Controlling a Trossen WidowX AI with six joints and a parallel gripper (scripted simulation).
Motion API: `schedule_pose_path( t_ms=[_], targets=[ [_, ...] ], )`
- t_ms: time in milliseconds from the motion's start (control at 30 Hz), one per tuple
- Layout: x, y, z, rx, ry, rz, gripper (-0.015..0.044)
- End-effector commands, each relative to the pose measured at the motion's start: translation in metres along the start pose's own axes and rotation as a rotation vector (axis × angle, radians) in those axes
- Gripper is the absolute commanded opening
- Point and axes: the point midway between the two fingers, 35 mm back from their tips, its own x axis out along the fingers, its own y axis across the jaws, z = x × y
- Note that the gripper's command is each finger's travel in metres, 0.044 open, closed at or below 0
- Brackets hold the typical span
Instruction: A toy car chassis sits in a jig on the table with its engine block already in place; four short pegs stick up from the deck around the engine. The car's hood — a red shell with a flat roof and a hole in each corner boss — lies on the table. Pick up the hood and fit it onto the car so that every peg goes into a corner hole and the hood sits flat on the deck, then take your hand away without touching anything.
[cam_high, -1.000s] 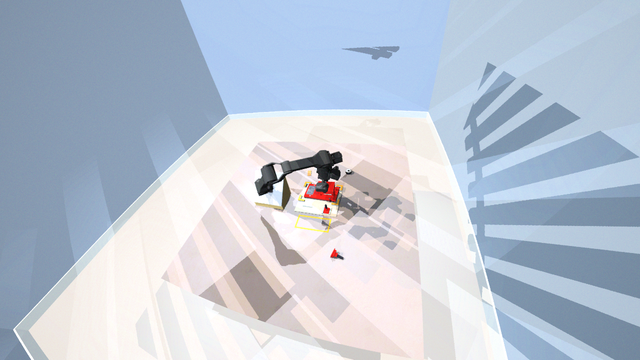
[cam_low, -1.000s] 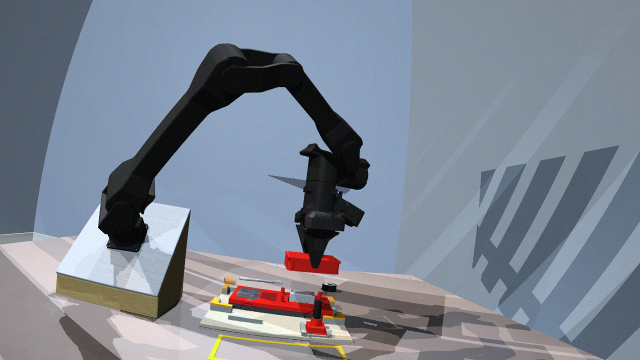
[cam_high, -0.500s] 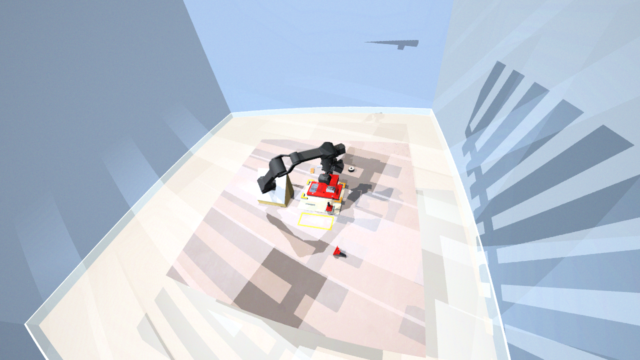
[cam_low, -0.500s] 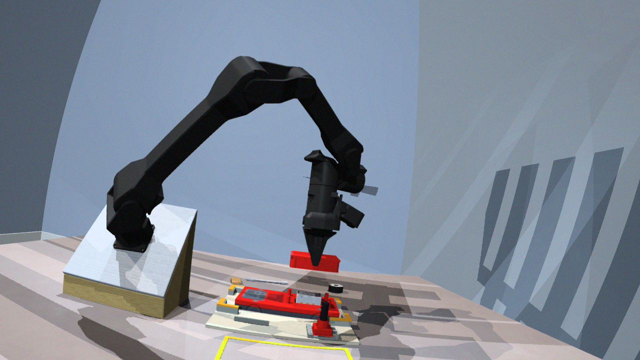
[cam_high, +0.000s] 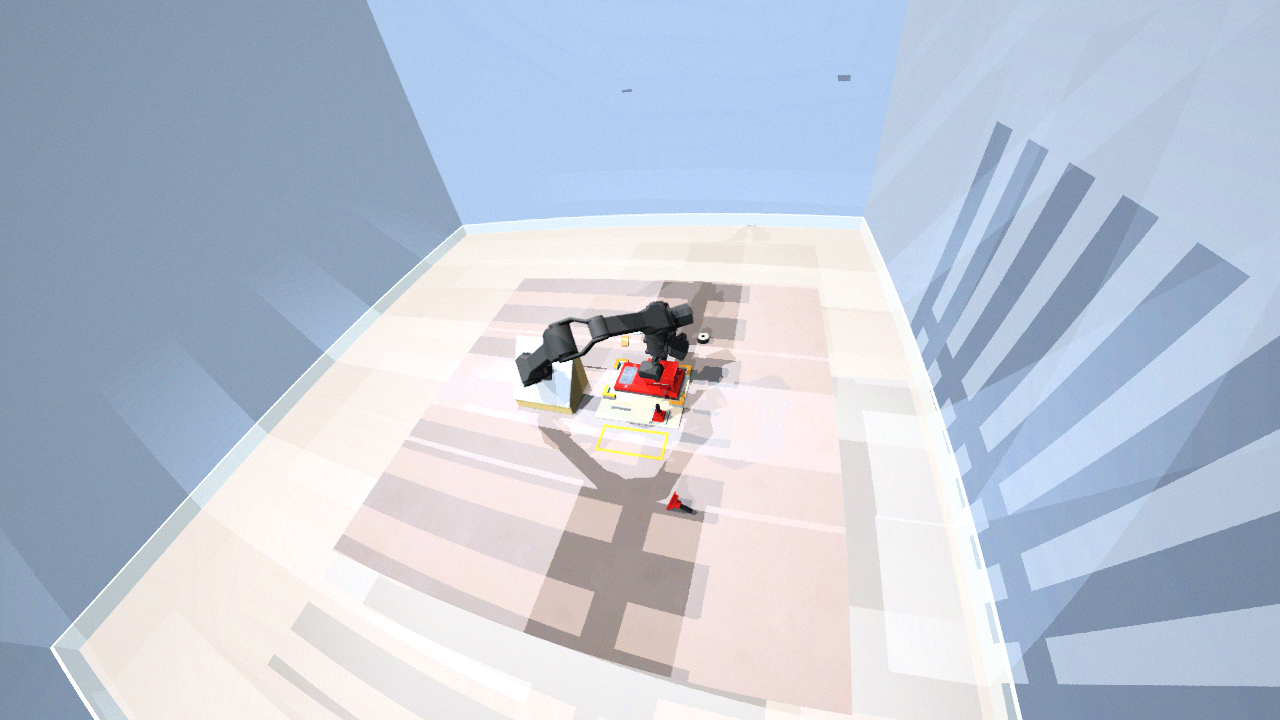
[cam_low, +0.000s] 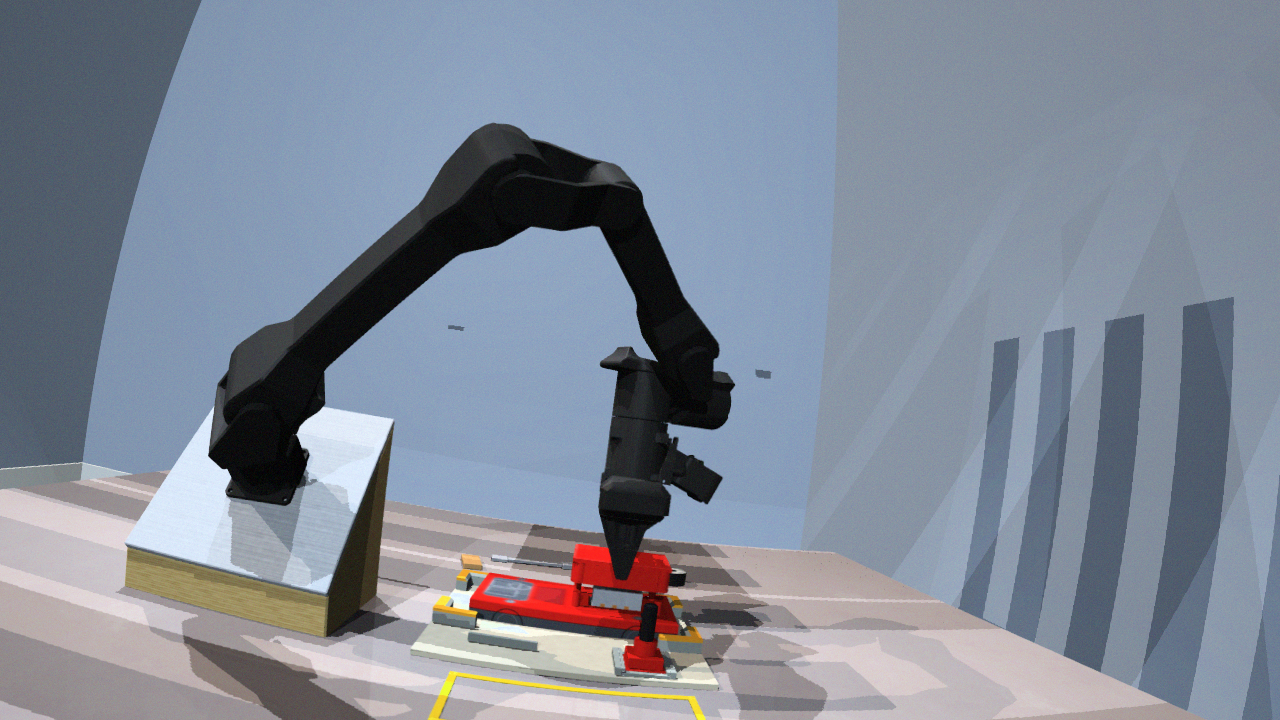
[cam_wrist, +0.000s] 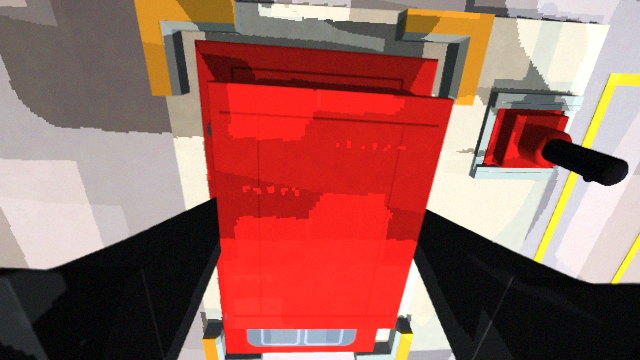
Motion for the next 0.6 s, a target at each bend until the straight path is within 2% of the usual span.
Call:
schedule_pose_path(
  t_ms=[0, 567],
  targets=[
    [0.0036, 0.0010, -0.0011, -0.009, -0.002, -0.006, 0.0000],
    [0.0066, 0.0011, -0.0010, -0.009, -0.002, -0.006, 0.0000]
  ],
)
